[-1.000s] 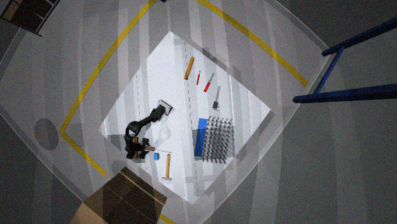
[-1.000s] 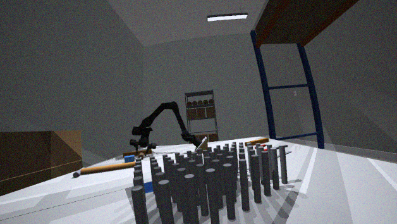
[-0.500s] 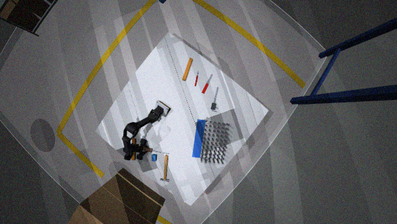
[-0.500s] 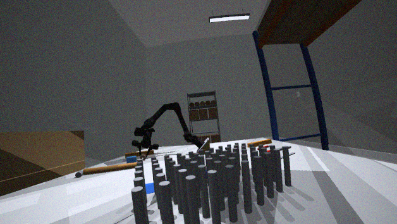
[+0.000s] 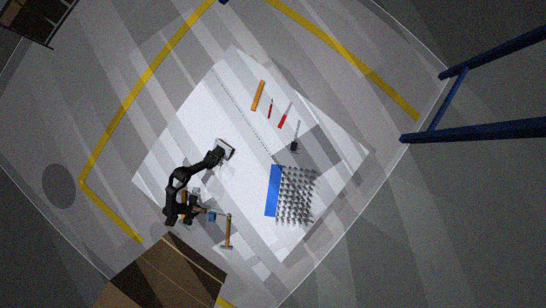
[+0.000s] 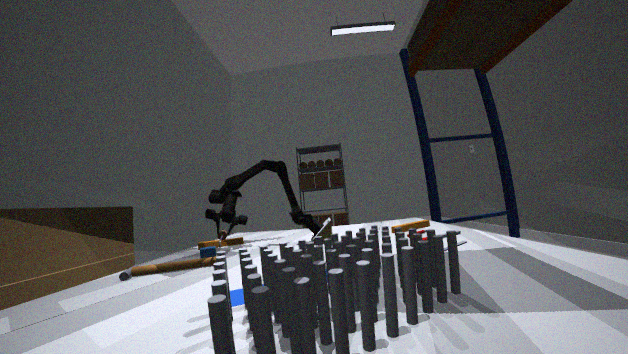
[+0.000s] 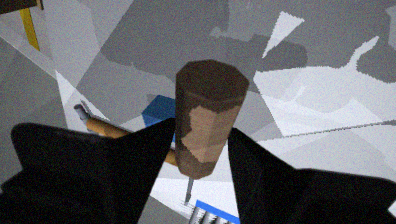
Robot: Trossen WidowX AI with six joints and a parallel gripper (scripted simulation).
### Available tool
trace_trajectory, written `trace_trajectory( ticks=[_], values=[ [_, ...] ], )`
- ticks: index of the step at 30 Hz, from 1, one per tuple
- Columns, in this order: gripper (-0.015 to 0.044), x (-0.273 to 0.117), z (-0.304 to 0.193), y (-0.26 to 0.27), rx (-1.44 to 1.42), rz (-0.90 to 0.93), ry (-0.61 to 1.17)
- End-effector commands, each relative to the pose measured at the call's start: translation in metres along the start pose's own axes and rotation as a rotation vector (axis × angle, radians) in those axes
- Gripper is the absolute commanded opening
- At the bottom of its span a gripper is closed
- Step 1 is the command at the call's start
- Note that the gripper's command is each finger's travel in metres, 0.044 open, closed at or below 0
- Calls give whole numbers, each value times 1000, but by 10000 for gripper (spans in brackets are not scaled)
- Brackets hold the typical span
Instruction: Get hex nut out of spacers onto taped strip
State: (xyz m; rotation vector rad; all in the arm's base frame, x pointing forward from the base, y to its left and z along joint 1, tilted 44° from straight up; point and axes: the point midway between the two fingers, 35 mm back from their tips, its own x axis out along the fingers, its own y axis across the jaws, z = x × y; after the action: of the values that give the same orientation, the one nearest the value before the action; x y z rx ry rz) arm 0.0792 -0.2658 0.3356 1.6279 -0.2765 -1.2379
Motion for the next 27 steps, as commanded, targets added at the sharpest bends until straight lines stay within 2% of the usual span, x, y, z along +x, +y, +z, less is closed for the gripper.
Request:
trace_trajectory(
  ticks=[1,17,27],
  values=[
    [0,-22,-9,9,-1,9,-2],
    [0,-98,-43,19,2,10,-3],
    [0,-89,-50,17,30,-28,17]
  ],
)
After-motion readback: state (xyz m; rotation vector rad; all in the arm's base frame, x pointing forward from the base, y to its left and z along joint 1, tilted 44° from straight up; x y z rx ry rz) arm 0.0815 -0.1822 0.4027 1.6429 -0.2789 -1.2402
